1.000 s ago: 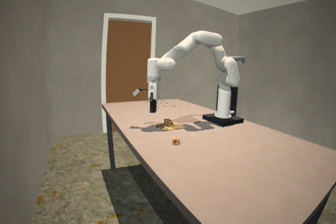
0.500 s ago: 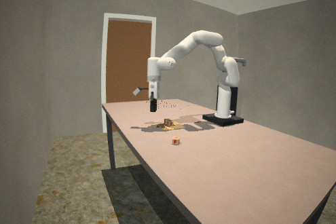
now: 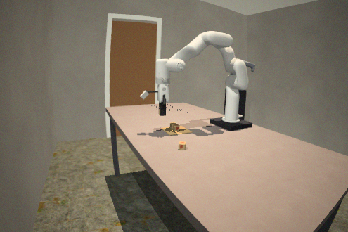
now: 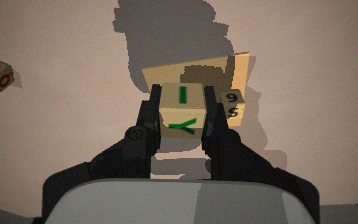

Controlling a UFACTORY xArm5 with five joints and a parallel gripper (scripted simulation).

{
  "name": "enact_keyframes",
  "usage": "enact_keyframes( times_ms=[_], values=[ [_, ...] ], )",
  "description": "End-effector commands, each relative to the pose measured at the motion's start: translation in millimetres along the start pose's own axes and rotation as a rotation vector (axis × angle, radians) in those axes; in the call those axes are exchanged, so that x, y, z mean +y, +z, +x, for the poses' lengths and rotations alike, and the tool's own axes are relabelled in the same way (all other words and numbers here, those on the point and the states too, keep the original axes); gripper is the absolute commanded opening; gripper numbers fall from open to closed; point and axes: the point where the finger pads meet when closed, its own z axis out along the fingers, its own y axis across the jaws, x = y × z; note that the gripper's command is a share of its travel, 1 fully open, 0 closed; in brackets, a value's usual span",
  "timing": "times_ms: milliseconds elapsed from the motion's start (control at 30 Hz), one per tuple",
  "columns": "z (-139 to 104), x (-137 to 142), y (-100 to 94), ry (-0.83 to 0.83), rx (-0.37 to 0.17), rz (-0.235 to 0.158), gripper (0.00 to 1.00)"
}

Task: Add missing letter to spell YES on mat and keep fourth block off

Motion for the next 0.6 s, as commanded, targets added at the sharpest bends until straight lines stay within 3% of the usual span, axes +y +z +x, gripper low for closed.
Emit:
enact_keyframes(
  times_ms=[0, 567],
  values=[
    [-6, -2, -2.6, -0.139, 0.007, 0.001, 0.27],
    [-28, -8, -4.2, -0.532, 0.007, -0.001, 0.27]
  ],
)
